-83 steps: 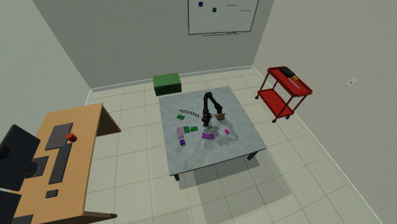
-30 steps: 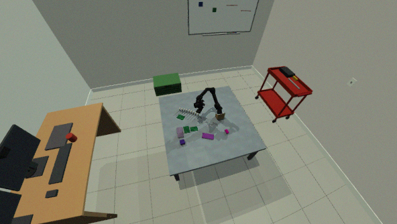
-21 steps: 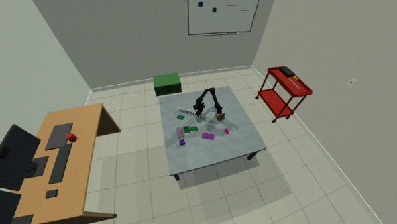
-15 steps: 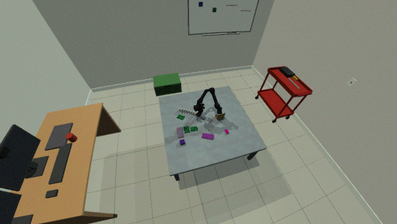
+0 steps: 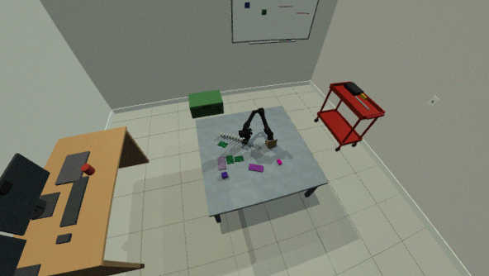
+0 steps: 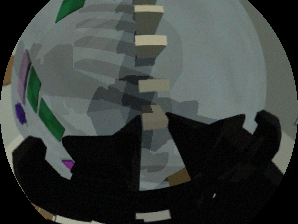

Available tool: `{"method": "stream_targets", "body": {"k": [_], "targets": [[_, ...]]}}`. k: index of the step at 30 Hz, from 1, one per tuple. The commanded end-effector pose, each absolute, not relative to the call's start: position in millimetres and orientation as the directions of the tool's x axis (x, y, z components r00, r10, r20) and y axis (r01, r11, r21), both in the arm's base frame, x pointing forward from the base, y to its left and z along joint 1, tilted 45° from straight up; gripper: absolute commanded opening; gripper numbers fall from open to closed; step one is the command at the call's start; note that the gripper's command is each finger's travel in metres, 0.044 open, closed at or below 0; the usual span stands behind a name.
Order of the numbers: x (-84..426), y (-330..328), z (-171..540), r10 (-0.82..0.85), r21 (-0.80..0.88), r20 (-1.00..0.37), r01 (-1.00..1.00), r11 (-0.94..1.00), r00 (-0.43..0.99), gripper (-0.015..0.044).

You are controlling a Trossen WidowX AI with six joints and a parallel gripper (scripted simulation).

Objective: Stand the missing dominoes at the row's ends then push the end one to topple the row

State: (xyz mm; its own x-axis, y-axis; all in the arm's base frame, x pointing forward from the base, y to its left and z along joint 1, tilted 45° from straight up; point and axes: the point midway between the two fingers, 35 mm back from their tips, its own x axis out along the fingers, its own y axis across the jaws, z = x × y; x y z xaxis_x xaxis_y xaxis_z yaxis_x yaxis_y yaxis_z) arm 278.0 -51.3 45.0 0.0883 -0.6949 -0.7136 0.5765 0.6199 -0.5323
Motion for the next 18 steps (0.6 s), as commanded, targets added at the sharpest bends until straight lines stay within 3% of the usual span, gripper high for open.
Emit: {"method": "stream_targets", "body": {"k": [1,10,18], "targets": [[277.9,-51.8,45.1,-0.697,-0.536,-0.711,0.574,0.620,0.089,0.0212],[277.9,-51.8,45.1,-0.697,-0.536,-0.711,0.574,0.620,0.089,0.0440],[279.3,1.5,88.1,-0.680,-0.523,-0.727,0.559,0.643,0.101,0.0440]]}}
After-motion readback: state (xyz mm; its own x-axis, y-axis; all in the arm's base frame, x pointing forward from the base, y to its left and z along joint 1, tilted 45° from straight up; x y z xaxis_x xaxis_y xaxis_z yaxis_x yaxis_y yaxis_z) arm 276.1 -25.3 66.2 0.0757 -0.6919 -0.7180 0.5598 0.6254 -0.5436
